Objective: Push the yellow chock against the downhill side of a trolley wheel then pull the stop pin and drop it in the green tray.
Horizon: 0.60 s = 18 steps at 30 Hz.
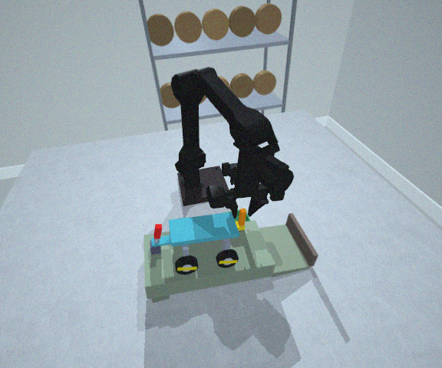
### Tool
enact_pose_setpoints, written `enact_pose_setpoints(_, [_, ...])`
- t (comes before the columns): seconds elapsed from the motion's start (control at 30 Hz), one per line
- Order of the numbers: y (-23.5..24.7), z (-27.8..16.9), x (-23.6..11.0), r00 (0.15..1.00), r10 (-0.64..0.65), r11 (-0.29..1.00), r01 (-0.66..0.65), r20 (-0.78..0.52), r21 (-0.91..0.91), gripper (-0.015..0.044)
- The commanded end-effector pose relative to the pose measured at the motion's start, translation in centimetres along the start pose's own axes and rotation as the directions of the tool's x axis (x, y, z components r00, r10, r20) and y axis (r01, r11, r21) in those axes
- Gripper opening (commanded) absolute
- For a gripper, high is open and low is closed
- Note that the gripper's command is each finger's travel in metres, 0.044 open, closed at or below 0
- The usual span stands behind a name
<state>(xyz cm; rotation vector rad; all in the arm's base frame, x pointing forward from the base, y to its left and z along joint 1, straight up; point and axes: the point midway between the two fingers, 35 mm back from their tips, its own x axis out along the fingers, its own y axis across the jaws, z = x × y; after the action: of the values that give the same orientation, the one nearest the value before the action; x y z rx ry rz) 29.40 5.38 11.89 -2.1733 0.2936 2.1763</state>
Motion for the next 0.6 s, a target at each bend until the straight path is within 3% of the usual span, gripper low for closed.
enact_pose_setpoints(0.0, [0.0,-0.1,-1.5,1.0,0.0,1.0,0.0,-0.019,0.006,0.019])
enact_pose_setpoints(0.43, [0.0,-0.2,-4.9,1.0,0.0,1.0,0.0,-0.019,0.006,0.019])
enact_pose_setpoints(0.57, [0.0,0.0,-4.0,1.0,-0.002,1.0,0.002,-0.01,-0.001,0.0295])
